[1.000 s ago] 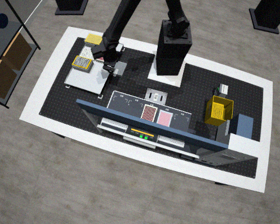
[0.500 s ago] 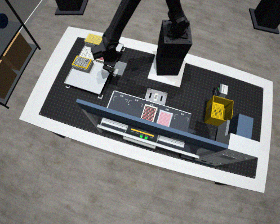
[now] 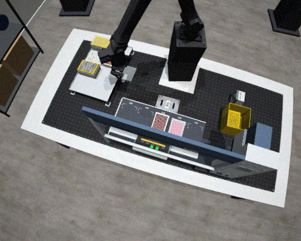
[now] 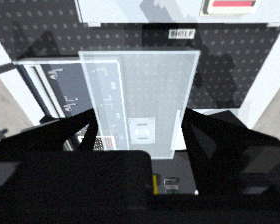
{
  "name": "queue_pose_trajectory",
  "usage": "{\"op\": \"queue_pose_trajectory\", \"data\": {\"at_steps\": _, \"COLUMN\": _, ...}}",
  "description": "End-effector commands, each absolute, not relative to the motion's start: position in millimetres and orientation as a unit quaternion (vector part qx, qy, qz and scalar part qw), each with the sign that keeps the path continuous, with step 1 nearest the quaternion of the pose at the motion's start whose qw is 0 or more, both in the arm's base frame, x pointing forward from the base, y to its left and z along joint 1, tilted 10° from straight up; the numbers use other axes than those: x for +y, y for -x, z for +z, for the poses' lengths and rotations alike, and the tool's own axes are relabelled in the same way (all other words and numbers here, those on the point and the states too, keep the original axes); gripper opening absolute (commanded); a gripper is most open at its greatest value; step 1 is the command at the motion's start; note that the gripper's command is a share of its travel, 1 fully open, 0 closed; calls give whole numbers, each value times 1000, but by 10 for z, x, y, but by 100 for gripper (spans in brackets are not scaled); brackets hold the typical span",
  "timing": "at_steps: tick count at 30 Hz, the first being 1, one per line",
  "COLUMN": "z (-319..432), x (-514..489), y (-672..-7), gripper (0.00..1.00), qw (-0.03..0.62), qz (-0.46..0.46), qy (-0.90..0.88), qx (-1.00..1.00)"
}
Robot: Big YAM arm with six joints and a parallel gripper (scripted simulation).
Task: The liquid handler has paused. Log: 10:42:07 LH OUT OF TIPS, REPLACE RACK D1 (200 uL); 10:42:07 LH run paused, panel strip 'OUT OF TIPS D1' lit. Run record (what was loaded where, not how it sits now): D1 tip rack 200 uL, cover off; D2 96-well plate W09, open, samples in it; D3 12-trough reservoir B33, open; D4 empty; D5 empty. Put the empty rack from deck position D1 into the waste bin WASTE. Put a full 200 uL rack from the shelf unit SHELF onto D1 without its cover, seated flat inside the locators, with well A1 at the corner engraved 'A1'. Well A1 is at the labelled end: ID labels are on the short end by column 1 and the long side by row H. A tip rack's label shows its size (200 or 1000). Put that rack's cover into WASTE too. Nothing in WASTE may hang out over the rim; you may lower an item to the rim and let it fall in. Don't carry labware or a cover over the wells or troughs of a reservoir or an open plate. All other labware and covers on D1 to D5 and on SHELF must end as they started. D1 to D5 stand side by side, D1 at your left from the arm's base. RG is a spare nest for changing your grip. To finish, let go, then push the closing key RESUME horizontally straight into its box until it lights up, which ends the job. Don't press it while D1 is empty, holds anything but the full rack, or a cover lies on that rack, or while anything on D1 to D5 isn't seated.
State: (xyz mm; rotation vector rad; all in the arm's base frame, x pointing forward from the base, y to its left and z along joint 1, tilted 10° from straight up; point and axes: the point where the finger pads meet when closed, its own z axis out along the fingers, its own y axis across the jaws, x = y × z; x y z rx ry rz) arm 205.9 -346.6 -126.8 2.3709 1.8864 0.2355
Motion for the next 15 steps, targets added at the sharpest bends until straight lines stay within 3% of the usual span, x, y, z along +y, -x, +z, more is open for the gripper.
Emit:
{"op": "queue_pose_trajectory", "data": {"at_steps": 1, "z": -1346, "x": -3459, "y": -2022, "gripper": 0, "qw": 39, "qz": 78, "qy": -786, "qx": 612}}
{"op": "queue_pose_trajectory", "data": {"at_steps": 15, "z": -1209, "x": -3095, "y": -2184, "gripper": 0, "qw": 62, "qz": 73, "qy": -768, "qx": 633}}
